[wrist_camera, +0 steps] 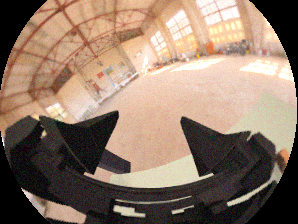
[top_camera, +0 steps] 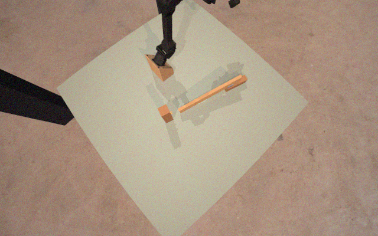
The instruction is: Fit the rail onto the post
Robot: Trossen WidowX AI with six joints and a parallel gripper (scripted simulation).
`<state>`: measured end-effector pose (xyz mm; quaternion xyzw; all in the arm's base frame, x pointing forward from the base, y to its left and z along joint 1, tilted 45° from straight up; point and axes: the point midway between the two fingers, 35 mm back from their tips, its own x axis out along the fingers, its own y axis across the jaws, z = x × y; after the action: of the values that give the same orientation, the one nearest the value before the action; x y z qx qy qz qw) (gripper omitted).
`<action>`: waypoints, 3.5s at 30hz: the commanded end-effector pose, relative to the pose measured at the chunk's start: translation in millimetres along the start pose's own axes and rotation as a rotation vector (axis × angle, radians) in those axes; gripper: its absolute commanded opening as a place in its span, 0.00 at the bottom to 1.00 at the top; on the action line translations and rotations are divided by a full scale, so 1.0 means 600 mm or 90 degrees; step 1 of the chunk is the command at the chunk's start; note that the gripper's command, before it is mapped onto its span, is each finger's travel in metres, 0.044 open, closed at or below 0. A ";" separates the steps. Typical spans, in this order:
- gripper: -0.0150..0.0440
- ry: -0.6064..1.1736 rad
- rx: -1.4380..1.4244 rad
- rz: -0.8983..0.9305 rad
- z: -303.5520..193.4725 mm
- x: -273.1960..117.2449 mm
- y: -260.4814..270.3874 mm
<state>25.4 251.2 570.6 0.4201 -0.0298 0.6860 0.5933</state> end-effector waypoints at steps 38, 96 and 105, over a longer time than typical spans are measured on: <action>1.00 0.796 -0.504 -0.536 -0.057 -0.406 -0.764; 1.00 0.855 -0.213 -0.365 -0.155 -0.885 -0.751; 1.00 0.854 -0.213 -0.365 -0.175 -0.881 -0.763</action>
<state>325.7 19.8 -24.8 -0.2001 0.3429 0.5987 0.6956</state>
